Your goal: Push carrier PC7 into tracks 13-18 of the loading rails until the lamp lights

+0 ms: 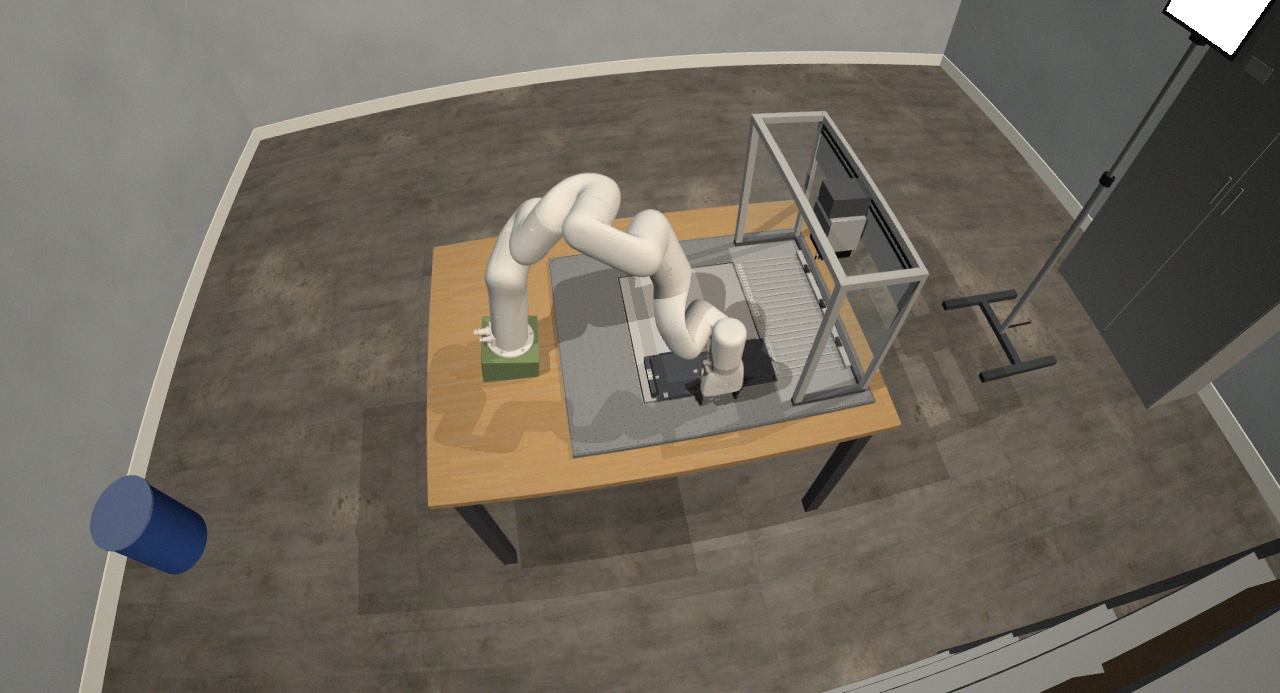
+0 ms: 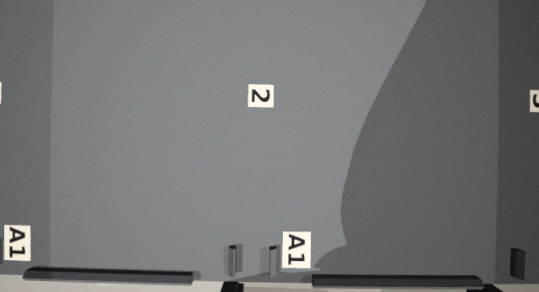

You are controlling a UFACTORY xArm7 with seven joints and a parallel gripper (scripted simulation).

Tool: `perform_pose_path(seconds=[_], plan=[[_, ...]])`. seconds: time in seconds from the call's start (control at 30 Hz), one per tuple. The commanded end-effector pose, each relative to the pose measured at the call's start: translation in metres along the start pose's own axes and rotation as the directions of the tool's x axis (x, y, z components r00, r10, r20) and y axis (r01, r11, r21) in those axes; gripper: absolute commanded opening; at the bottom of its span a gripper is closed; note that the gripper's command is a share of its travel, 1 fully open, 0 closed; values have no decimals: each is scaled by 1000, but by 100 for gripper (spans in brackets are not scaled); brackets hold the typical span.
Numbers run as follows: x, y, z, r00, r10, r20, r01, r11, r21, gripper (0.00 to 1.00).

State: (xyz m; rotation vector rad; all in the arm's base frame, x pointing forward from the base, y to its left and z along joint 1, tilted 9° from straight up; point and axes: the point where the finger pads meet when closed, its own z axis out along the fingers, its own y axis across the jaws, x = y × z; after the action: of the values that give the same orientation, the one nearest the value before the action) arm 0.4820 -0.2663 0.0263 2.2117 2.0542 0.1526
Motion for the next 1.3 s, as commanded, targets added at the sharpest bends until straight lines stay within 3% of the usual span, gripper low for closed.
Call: perform_pose_path(seconds=[0.0,1.27], plan=[[1,2,-2,1000,0,2,0,1000,-4,100],[12,2,-2,1000,0,2,0,1000,-4,100]])
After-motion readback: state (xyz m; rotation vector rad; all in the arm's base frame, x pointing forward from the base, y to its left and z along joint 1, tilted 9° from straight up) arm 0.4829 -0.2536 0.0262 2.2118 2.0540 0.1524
